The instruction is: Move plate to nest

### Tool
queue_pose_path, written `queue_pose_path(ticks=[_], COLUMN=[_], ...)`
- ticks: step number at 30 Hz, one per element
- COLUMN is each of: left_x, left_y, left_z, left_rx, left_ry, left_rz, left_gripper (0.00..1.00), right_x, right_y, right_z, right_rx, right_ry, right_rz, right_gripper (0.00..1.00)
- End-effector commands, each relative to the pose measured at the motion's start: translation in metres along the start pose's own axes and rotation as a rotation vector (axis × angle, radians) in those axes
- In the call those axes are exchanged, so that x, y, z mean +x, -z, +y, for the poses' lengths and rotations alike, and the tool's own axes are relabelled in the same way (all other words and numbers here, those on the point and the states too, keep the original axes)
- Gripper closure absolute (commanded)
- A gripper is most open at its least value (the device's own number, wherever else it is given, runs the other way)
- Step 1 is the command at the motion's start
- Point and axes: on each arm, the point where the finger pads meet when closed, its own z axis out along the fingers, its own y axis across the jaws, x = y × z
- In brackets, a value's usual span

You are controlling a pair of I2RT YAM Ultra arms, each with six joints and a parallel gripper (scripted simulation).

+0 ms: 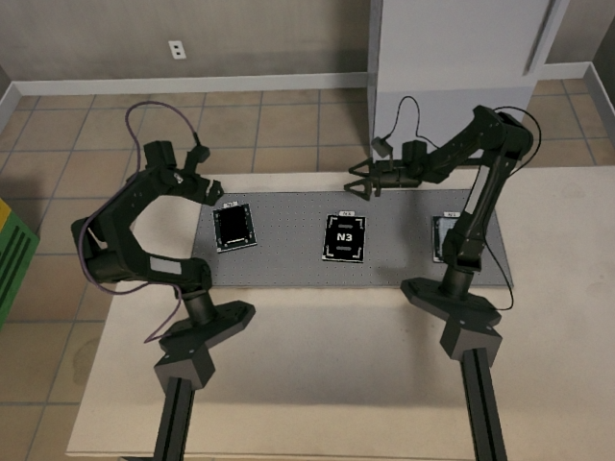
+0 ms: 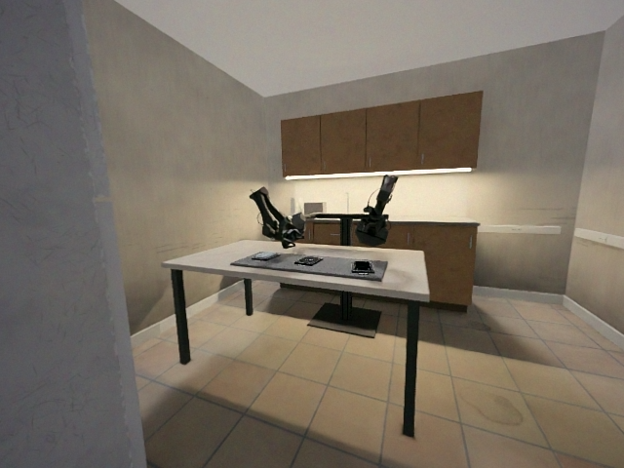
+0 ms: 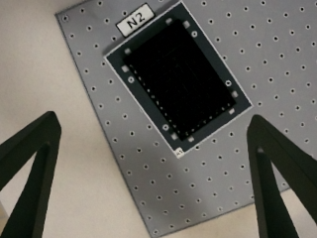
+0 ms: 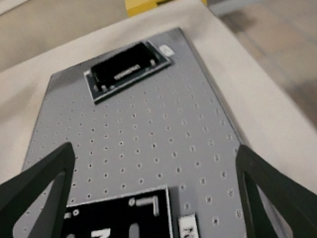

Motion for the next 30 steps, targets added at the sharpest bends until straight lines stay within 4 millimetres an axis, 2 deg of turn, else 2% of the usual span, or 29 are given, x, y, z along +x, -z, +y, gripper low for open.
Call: queue_pose_path(ticks=[1, 12, 13, 15, 16, 22, 30], left_x=[-0.011, 0.013, 0.014, 0.014, 0.014, 0.027, 0.040], left_y=[0.000, -0.020, -0.022, -0.022, -0.023, -0.033, -0.043], left_z=[-0.004, -0.014, -0.015, -0.015, -0.016, -0.021, -0.028], left_rx=[0.042, 0.078, 0.080, 0.080, 0.082, 0.099, 0.120], left_ry=[-0.124, -0.362, -0.383, -0.383, -0.409, -0.543, -0.686], left_rz=[-0.121, -0.186, -0.193, -0.193, -0.205, -0.244, -0.287], left_gripper=[0.00, 0.00, 0.00, 0.00, 0.00, 0.00, 0.00], right_x=[-0.001, 0.033, 0.036, 0.036, 0.039, 0.056, 0.071], right_y=[0.019, 0.095, 0.103, 0.103, 0.109, 0.167, 0.241], right_z=[-0.028, -0.099, -0.104, -0.104, -0.107, -0.135, -0.154], right_rx=[0.065, 0.351, 0.379, 0.379, 0.401, 0.604, 0.860], right_ry=[-0.198, -0.653, -0.694, -0.694, -0.741, -1.013, -1.330], right_rz=[0.059, 0.155, 0.159, 0.159, 0.164, 0.163, 0.111], right_gripper=[0.00, 0.00, 0.00, 0.00, 0.00, 0.00, 0.00])
